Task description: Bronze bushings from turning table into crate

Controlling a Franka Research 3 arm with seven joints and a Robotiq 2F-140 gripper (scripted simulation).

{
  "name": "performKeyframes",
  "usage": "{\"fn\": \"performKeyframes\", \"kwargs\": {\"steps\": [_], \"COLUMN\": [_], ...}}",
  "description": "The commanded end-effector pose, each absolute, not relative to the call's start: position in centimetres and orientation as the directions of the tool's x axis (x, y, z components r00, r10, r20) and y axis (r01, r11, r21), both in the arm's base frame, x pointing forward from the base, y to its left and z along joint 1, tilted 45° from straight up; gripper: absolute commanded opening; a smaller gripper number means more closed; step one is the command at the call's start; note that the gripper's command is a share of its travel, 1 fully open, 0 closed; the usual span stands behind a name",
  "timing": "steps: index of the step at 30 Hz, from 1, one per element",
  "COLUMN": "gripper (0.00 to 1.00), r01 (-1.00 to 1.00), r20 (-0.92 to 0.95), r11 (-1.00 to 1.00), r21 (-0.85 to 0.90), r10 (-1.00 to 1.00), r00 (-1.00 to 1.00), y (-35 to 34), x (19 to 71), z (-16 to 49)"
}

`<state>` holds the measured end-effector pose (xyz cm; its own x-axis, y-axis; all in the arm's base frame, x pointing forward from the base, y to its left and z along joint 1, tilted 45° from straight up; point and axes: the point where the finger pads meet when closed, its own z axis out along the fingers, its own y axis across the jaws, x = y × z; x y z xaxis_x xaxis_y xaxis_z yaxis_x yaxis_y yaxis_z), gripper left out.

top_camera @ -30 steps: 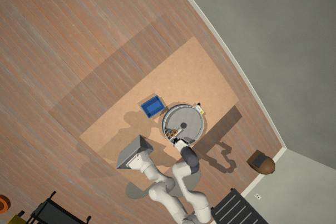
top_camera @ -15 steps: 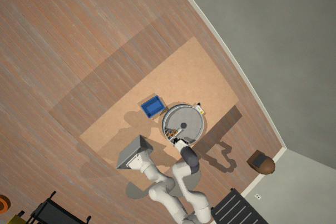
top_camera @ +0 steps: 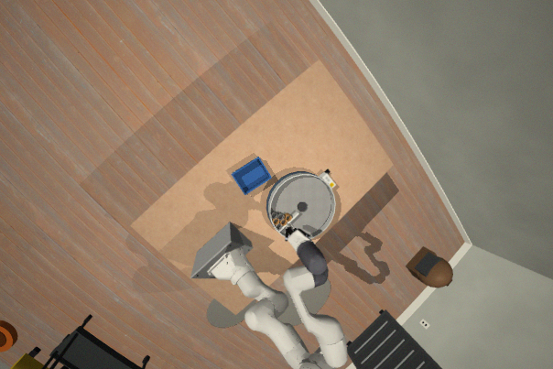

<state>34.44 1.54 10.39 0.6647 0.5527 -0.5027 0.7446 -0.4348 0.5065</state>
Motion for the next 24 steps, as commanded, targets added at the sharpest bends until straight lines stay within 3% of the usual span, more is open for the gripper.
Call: {"fn": "performKeyframes", "kwargs": {"steps": [1, 24], "gripper": [0.1, 0.1], "r01": [0.743, 0.734], "r20": [-0.5, -0.492], "r11": [-0.436, -0.444], "r21": [0.509, 0.514], "r10": [0.553, 0.549], "r00": [0.667, 0.676], "y": [1.53, 1.58], "x": [34.44, 34.45], "z": [10.36, 10.38]}}
